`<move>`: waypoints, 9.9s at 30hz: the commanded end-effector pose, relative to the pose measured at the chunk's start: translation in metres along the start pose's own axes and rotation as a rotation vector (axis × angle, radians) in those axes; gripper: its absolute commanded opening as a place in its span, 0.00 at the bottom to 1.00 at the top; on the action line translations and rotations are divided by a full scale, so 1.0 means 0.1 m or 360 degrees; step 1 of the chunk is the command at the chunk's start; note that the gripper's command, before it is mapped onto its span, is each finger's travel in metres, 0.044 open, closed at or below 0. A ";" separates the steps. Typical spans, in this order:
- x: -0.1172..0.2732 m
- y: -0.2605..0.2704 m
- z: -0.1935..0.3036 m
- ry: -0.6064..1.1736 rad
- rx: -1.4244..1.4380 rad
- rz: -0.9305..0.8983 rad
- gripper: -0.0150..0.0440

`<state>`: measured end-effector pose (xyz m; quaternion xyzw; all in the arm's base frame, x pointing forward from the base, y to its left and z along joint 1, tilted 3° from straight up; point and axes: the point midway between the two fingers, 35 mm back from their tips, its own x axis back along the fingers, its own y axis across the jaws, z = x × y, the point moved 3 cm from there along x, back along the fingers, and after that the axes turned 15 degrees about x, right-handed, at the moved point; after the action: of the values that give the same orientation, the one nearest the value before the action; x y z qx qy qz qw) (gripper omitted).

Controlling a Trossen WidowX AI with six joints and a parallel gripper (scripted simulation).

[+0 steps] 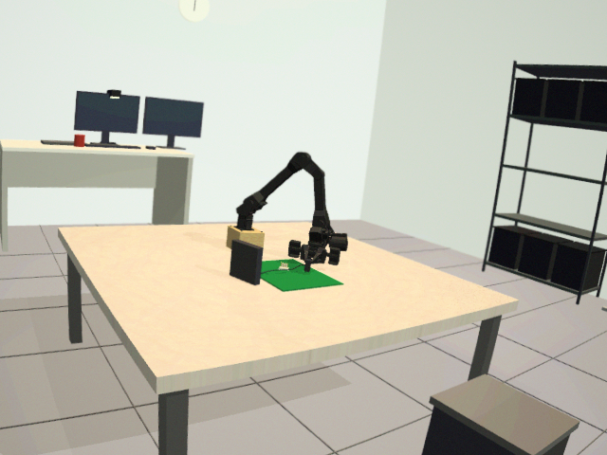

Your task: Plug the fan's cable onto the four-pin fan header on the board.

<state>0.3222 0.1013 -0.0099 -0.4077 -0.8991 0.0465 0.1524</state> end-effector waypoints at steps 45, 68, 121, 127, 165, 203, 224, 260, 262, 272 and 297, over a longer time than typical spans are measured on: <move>-0.02 0.03 0.09 0.0000 0.0000 0.0000 0.25; -0.02 0.03 0.09 0.0000 -0.0001 0.0000 0.49; 0.74 -0.02 -0.12 0.0047 0.0003 -0.0020 0.49; 0.88 -0.06 -0.22 0.0029 0.0001 -0.0010 0.49; 0.57 -0.33 -0.54 0.1252 0.0221 0.0222 1.00; 0.40 -0.34 -1.19 0.2023 0.0175 -0.0631 1.00; -0.64 -0.36 -1.24 0.1991 0.0293 -0.0823 1.00; -0.80 -0.17 -0.44 0.1992 0.0294 -0.0824 1.00; -0.80 -0.16 -0.41 0.1992 0.0294 -0.0824 1.00; -0.81 -0.16 -0.41 0.1989 0.0305 -0.0825 0.69; -0.69 -0.34 -0.85 0.1957 0.0411 -0.0911 0.25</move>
<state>0.3720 0.0245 0.0635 -0.1026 -0.7097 -0.1462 0.6815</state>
